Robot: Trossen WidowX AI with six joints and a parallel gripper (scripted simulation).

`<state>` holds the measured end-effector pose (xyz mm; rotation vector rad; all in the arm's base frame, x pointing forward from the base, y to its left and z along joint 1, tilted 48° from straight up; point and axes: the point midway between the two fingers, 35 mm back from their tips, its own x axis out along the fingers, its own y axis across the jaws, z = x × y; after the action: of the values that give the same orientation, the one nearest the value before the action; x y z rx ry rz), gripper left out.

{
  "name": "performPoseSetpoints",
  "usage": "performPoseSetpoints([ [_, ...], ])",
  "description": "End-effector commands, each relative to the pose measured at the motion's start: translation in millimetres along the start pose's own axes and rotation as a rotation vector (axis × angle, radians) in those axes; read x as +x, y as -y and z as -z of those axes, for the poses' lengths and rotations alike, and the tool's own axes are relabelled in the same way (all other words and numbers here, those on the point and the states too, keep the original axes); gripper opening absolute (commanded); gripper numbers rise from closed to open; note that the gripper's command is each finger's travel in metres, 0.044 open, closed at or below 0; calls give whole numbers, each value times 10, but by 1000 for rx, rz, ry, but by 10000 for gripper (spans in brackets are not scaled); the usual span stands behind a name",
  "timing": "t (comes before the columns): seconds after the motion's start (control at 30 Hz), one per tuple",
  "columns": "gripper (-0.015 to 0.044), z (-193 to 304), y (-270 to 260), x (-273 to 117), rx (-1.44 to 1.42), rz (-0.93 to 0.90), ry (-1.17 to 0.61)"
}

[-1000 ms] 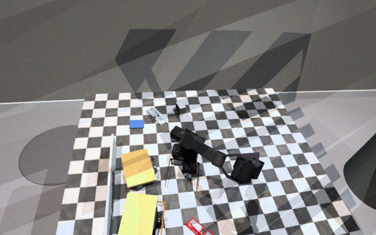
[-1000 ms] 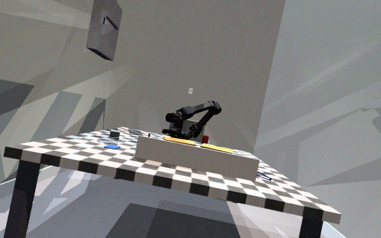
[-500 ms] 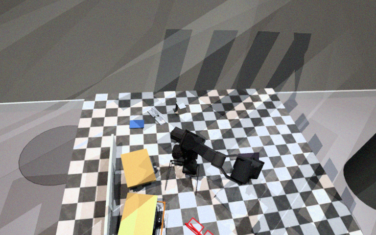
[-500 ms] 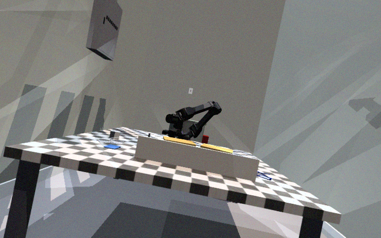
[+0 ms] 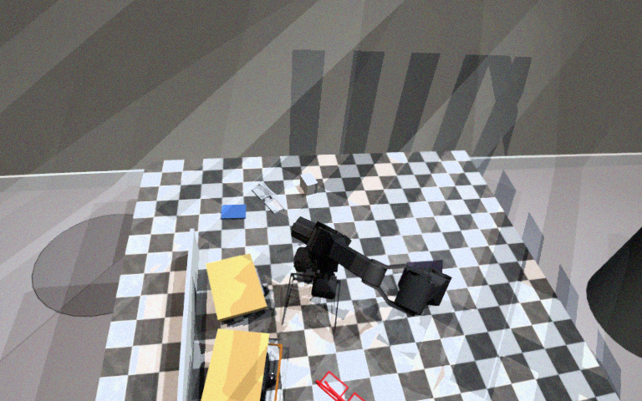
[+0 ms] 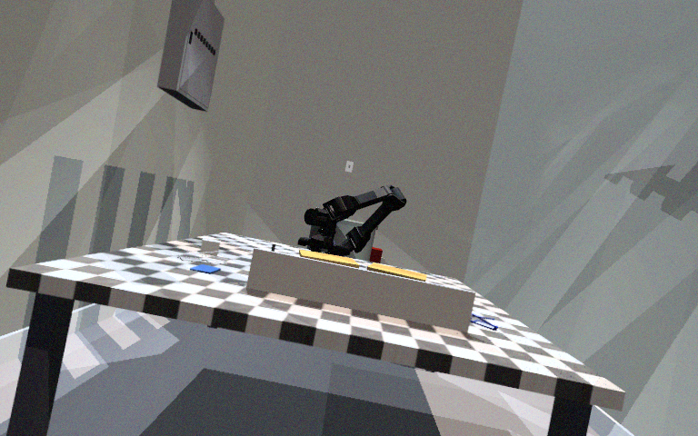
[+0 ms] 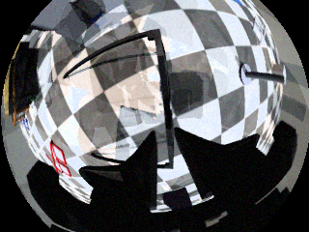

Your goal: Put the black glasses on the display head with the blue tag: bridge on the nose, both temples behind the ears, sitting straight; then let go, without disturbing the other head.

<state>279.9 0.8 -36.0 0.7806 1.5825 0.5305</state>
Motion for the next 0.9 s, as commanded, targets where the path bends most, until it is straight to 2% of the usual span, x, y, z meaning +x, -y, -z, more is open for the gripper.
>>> performPoseSetpoints([
  [0.0,107,-8,-48,-40,-1,-1,5],
  [0.3,107,-2,-88,-70,1,-2,5],
  [0.53,107,-3,34,-532,1,1,5],
  [0.67,107,-1,39,-553,1,1,5],
  [0.77,186,-11,29,-490,6,-1,12],
  [0.87,200,-11,29,-490,6,-1,12],
])
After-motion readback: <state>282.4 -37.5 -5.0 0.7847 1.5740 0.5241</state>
